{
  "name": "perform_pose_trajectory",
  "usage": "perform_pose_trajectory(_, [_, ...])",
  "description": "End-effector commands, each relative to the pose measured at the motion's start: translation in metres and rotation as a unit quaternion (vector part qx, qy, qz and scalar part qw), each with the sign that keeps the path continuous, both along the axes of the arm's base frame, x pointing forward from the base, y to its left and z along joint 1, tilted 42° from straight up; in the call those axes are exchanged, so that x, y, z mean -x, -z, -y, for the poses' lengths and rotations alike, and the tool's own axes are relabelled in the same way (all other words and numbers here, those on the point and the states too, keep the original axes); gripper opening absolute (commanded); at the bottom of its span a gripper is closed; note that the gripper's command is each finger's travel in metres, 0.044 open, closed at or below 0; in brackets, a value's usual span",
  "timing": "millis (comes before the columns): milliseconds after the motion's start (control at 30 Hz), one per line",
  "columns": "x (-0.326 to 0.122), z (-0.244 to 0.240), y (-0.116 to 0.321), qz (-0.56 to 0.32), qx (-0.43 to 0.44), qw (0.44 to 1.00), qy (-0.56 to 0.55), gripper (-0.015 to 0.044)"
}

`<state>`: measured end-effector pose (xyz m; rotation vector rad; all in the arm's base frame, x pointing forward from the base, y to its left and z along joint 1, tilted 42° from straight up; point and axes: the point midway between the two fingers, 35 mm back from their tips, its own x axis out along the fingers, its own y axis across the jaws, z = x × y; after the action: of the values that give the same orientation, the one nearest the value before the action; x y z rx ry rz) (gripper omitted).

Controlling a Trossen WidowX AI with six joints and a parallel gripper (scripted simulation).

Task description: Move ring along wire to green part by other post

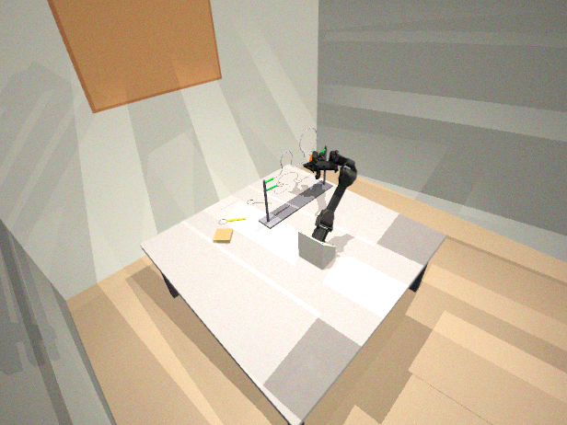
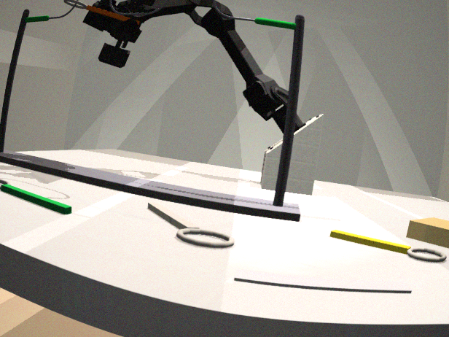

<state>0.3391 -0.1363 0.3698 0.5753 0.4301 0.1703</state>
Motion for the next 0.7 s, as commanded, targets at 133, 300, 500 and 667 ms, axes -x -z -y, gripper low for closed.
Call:
perform_pose_trajectory(133, [0.002, -0.023, -0.019, 0.003, -0.088, 0.996, -0.008, -0.015])
perform_pose_trajectory(300, [0.003, -0.034, -0.031, 0.002, -0.139, 0.99, -0.011, -0.015])
perform_pose_trajectory(500, [0.004, -0.045, -0.045, 0.002, -0.197, 0.98, -0.015, -0.015])
perform_pose_trajectory(667, [0.005, -0.052, -0.058, 0.002, -0.244, 0.97, -0.018, -0.015])
